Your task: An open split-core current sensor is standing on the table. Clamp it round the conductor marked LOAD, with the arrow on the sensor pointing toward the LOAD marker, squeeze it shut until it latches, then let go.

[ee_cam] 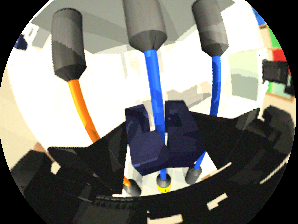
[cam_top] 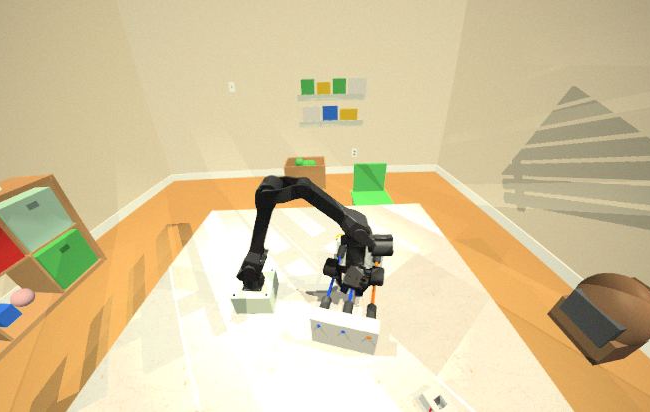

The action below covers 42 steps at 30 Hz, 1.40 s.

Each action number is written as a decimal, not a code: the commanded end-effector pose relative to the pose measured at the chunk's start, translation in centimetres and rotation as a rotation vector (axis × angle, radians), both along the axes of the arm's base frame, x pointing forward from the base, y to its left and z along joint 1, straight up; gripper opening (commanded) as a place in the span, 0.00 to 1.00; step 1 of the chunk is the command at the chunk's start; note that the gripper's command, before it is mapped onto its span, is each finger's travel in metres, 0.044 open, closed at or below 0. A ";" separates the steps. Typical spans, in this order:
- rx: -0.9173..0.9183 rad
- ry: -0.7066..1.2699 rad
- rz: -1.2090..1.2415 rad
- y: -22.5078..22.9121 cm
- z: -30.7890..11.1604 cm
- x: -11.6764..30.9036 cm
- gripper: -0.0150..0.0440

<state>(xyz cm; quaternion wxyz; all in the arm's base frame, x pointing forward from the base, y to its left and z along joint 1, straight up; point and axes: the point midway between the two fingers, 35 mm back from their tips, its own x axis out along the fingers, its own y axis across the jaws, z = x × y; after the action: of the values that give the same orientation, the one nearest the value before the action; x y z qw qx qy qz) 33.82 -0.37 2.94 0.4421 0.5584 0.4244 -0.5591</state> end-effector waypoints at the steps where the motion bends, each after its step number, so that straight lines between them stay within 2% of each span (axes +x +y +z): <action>1: 0.018 -0.017 0.011 0.6 0.5 0.3 0.25; 42: 0.000 0.000 0.000 0.0 0.0 0.0 0.25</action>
<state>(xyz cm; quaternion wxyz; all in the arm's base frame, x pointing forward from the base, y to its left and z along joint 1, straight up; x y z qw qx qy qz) 33.78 -0.41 2.95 0.4419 0.5578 0.4242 -0.5600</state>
